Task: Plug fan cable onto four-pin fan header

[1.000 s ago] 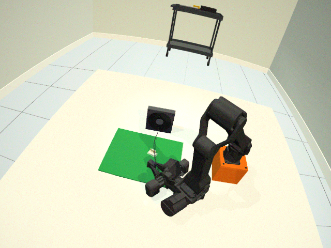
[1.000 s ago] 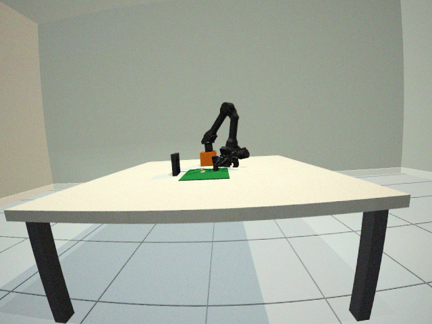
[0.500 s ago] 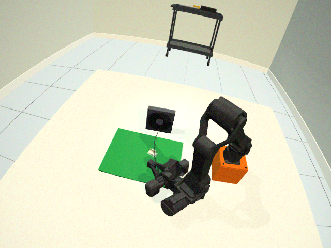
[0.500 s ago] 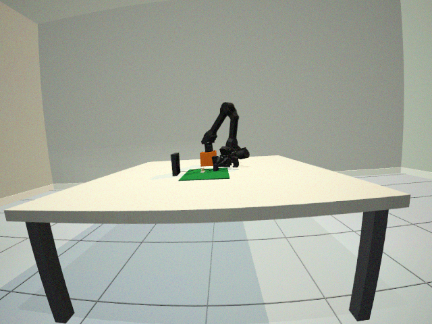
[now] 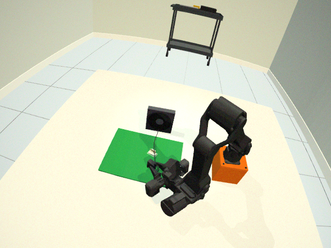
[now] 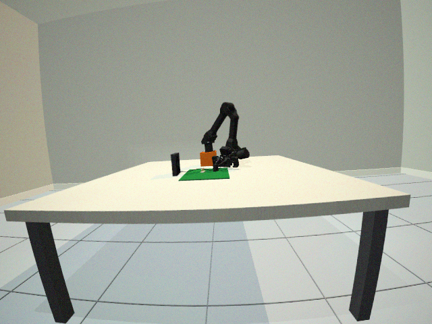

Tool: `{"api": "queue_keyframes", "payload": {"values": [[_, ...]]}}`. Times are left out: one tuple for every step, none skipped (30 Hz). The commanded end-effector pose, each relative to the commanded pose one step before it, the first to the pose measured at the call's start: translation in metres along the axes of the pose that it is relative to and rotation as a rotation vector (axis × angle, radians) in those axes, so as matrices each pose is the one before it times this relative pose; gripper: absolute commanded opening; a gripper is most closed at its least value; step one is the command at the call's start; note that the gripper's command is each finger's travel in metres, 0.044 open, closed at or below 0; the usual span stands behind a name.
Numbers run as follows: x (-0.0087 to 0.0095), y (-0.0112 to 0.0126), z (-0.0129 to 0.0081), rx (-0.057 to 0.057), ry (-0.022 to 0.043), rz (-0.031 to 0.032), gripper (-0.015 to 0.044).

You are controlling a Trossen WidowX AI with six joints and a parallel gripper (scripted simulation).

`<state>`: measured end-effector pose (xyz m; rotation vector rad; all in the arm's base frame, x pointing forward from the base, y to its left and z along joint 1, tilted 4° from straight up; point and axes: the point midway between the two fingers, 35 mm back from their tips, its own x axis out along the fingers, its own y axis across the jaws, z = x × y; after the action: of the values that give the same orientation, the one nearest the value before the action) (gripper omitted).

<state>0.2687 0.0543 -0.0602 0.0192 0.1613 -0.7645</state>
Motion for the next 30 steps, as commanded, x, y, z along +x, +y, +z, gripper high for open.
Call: {"api": "queue_keyframes", "payload": {"values": [[-0.00001,0.00000,0.00000,0.0000,0.00000,0.00000,0.0140],[0.00000,0.00000,0.00000,0.0000,0.00000,0.00000,0.0140],[0.00000,0.00000,0.00000,0.0000,0.00000,0.00000,0.0140],[0.00000,0.00000,0.00000,0.0000,0.00000,0.00000,0.0140],[0.00000,0.00000,0.00000,0.0000,0.00000,0.00000,0.0140],[0.00000,0.00000,0.00000,0.0000,0.00000,0.00000,0.0140],[0.00000,0.00000,0.00000,0.0000,0.00000,0.00000,0.0140],[0.00000,0.00000,0.00000,0.0000,0.00000,0.00000,0.0140],[0.00000,0.00000,0.00000,0.0000,0.00000,0.00000,0.0140],[0.00000,0.00000,0.00000,0.0000,0.00000,0.00000,0.0140],[0.00000,0.00000,0.00000,0.0000,0.00000,0.00000,0.0140],[0.00000,0.00000,0.00000,0.0000,0.00000,0.00000,0.0140],[0.00000,0.00000,0.00000,0.0000,0.00000,0.00000,0.0140],[0.00000,0.00000,0.00000,0.0000,0.00000,0.00000,0.0140],[0.00000,0.00000,0.00000,0.0000,0.00000,0.00000,0.0140],[-0.00023,0.00012,-0.00018,0.0000,0.00070,0.00064,0.0140],[-0.00068,0.00036,-0.00054,-0.0001,0.00210,0.00189,0.0140],[-0.00114,0.00057,-0.00087,-0.0002,0.00349,0.00306,0.0140],[-0.00139,0.00066,-0.00103,-0.0002,0.00421,0.00355,0.0140],[-0.00139,0.00062,-0.00099,-0.0002,0.00416,0.00337,0.0140],[-0.00140,0.00058,-0.00095,-0.0002,0.00411,0.00319,0.0140],[-0.00141,0.00055,-0.00091,-0.0002,0.00406,0.00301,0.0140],[-0.00141,0.00051,-0.00086,-0.0003,0.00399,0.00283,0.0140],[-0.00142,0.00048,-0.00082,-0.0003,0.00393,0.00265,0.0140],[-0.00143,0.00044,-0.00078,-0.0003,0.00385,0.00247,0.0140],[-0.00143,0.00041,-0.00073,-0.0003,0.00377,0.00229,0.0140],[-0.00144,0.00037,-0.00068,-0.0003,0.00369,0.00212,0.0140],[-0.00145,0.00034,-0.00064,-0.0003,0.00360,0.00195,0.0140],[-0.00146,0.00031,-0.00059,-0.0003,0.00350,0.00178,0.0140],[-0.00147,0.00028,-0.00054,-0.0003,0.00340,0.00161,0.0140]]}}
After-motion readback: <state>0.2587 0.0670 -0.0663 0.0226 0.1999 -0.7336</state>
